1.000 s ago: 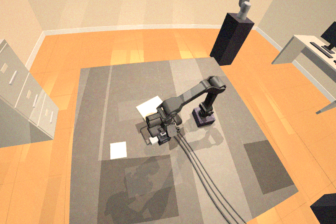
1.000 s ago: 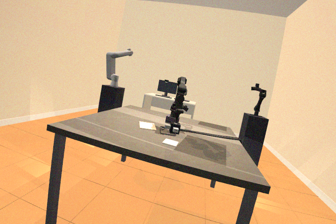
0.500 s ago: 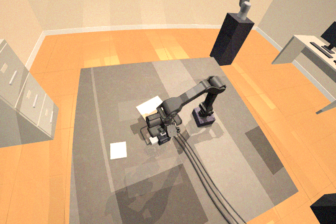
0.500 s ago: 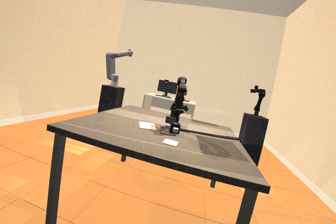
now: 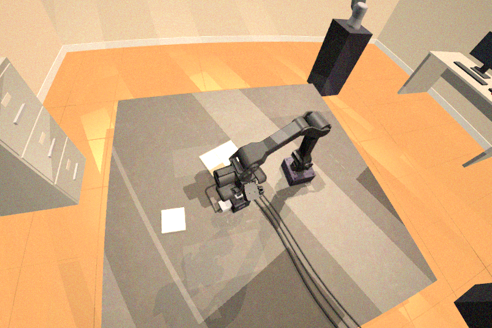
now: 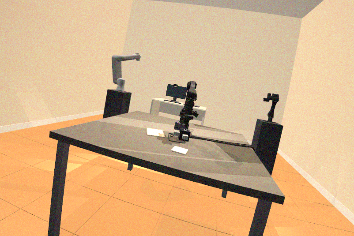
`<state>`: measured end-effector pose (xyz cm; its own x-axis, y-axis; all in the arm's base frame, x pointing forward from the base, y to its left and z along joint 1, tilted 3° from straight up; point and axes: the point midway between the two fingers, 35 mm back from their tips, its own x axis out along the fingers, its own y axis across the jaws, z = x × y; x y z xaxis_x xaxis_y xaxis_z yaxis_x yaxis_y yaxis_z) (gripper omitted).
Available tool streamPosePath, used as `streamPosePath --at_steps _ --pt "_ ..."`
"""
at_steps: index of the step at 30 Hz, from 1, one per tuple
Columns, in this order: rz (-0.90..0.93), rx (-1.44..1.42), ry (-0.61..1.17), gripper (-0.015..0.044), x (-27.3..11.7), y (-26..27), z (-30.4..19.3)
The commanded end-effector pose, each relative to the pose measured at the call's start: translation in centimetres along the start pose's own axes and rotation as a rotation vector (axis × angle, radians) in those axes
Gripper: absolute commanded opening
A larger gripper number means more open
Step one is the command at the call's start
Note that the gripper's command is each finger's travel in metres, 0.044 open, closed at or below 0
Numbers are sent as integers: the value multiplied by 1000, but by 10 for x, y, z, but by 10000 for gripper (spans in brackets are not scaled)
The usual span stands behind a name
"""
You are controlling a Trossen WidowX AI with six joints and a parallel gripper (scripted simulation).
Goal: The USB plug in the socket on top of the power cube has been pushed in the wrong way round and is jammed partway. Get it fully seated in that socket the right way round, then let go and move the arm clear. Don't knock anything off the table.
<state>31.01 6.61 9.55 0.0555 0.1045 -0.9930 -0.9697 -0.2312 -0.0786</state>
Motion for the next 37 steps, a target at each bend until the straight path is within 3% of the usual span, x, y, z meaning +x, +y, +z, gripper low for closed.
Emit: streamPosePath --at_steps 1,4,8,37 --pt "7 6 -1 0 4 1 0" --pt "7 6 -1 0 4 1 0" --pt "0 0 0 95 0 0 0" --pt "-1 0 0 95 -11 0 1"
